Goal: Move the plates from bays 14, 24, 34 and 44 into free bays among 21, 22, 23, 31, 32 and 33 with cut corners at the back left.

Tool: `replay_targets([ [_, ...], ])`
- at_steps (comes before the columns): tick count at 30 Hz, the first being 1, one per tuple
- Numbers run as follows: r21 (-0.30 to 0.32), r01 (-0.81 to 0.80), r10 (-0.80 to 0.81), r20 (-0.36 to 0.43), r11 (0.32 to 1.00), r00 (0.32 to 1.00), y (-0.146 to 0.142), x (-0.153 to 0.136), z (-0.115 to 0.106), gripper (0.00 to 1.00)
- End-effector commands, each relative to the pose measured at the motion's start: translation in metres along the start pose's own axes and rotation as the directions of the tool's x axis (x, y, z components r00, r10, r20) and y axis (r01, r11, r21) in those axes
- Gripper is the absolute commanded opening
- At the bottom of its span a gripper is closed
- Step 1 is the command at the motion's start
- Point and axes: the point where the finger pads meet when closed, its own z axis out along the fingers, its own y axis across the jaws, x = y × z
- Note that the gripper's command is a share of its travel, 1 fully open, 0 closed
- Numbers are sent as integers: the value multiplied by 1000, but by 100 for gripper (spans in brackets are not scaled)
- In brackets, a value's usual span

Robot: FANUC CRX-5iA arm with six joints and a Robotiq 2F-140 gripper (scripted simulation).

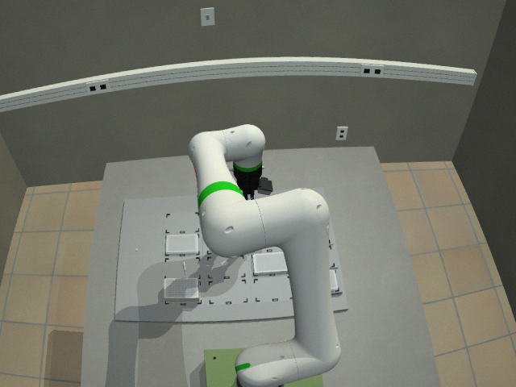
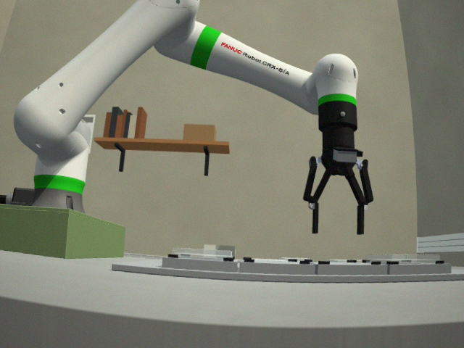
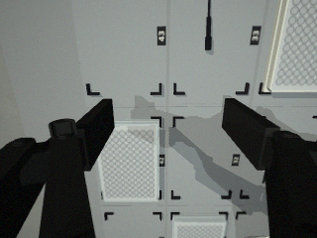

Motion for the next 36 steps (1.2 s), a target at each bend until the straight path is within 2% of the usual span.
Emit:
replay_targets([
  [1, 2, 1, -1, 0, 1000, 1000, -3, 10, -1, 70],
  [15, 2, 1, -1, 0, 1000, 1000, -15, 64, -2, 70],
  [17, 2, 1, -1, 0, 1000, 1000, -15, 64, -2, 70],
  [32, 2, 1, -1, 0, 1000, 1000, -28, 123, -2, 70],
  [36, 2, 1, -1, 0, 1000, 1000, -30, 131, -2, 70],
])
